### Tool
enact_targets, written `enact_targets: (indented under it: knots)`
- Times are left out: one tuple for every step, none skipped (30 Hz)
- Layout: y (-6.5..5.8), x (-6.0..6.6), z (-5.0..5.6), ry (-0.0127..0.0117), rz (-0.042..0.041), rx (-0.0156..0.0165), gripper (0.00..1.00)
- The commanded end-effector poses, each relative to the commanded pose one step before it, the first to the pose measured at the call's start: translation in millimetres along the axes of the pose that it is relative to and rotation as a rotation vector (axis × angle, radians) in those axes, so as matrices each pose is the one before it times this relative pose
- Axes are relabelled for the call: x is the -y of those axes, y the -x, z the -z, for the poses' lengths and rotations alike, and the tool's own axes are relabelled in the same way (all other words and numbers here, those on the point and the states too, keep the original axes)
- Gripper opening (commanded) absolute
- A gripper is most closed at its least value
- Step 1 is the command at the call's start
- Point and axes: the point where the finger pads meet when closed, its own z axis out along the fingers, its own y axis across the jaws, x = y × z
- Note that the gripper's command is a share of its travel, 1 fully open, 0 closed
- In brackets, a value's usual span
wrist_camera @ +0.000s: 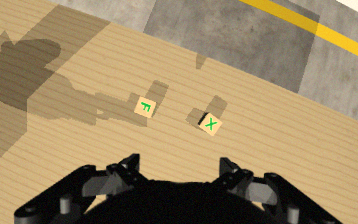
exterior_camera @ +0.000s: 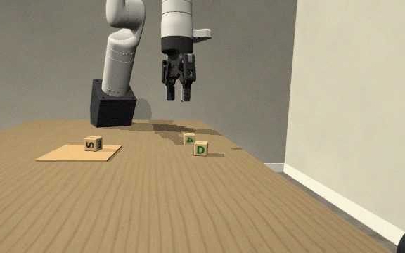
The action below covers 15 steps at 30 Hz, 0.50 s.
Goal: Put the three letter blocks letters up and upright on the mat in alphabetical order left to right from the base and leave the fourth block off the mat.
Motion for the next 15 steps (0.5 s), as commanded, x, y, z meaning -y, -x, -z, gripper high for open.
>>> enact_targets:
  knots:
    - [1.49, 12.15, 1.35, -0.00435, -0.00968, 0.00447, 1.00]
    - [-0.83, 3.92, 0.00, -0.00110, 0.00088, 0.00017, 1.00]
    - [-0.80, 3.86, -0.04, -0.00136, 0.00091, 0.00019, 1.00]
    - [-0.75, 3.78, -0.08, -0.00160, 0.00093, 0.00020, 1.00]
    - [0.00, 0.00, 0.00, 0.00000, 0.00000, 0.00000, 1.00]
    - [0.00, 0.00, 0.00, 0.00000, 0.00000, 0.00000, 1.00]
    - [-0.71, 3.68, -0.12, -0.00179, 0.00092, 0.00021, 1.00]
    - [-0.66, 3.54, -0.15, -0.00195, 0.00090, 0.00021, 1.00]
    - [-0.61, 3.38, -0.17, -0.00205, 0.00087, 0.00021, 1.00]
    - [-0.56, 3.19, -0.18, -0.00211, 0.00082, 0.00020, 1.00]
    - [-0.50, 2.98, -0.19, -0.00211, 0.00076, 0.00019, 1.00]
    - [-0.45, 2.76, -0.19, -0.00207, 0.00070, 0.00018, 1.00]
    - [-0.40, 2.51, -0.19, -0.00199, 0.00063, 0.00016, 1.00]
    - [-0.35, 2.25, -0.18, -0.00186, 0.00056, 0.00015, 1.00]
    - [-0.30, 1.98, -0.17, -0.00170, 0.00049, 0.00013, 1.00]
